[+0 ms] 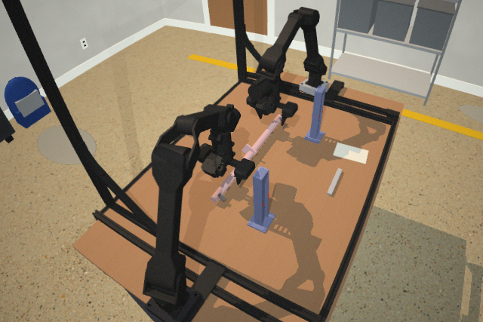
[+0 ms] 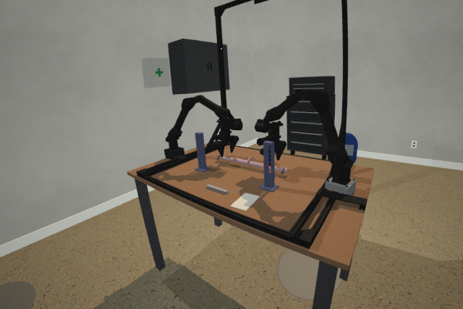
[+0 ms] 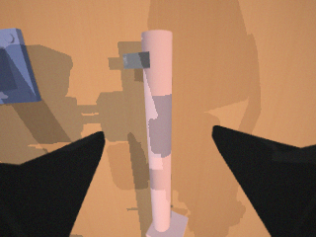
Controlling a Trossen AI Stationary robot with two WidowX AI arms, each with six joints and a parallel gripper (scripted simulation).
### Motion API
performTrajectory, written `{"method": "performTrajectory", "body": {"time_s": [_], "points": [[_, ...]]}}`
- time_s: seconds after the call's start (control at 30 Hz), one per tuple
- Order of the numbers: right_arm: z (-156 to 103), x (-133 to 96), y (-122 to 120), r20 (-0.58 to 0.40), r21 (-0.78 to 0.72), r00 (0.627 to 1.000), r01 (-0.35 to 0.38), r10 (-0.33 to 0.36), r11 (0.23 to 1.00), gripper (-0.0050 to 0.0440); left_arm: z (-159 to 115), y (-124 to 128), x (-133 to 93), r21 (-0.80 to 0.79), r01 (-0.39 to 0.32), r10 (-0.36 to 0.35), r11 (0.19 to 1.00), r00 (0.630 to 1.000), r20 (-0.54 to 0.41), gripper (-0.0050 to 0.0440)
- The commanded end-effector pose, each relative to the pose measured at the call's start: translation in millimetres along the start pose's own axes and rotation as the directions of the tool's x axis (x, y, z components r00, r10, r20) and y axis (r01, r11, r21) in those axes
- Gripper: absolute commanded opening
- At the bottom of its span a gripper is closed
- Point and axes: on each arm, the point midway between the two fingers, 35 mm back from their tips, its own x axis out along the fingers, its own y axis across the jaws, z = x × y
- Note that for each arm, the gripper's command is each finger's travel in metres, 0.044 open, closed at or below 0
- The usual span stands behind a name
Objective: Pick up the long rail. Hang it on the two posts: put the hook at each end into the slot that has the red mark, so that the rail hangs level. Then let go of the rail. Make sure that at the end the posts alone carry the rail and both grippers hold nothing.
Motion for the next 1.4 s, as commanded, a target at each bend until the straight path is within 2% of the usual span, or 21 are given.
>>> {"method": "performTrajectory", "body": {"time_s": [0.0, 1.03, 1.37], "points": [[-2.0, -5.7, -0.3, -0.013, 0.0, 1.0, 0.003, -0.003, 1.0, 0.044, 0.6, 0.0, -1.9, 0.0, 0.0, 0.0, 1.0, 1.0, 0.003, 0.044], [-2.0, -5.4, -0.3, -0.013, 0.0, 1.0, 0.003, -0.003, 1.0, 0.044, 0.6, 0.0, -1.6, 0.0, 0.0, 0.0, 1.0, 1.0, 0.003, 0.044], [-2.1, 9.6, -0.6, -0.013, 0.0, 1.0, 0.003, -0.003, 1.0, 0.044, 0.0, -0.1, 13.6, 0.0, 0.0, 0.0, 1.0, 1.0, 0.003, 0.044]]}}
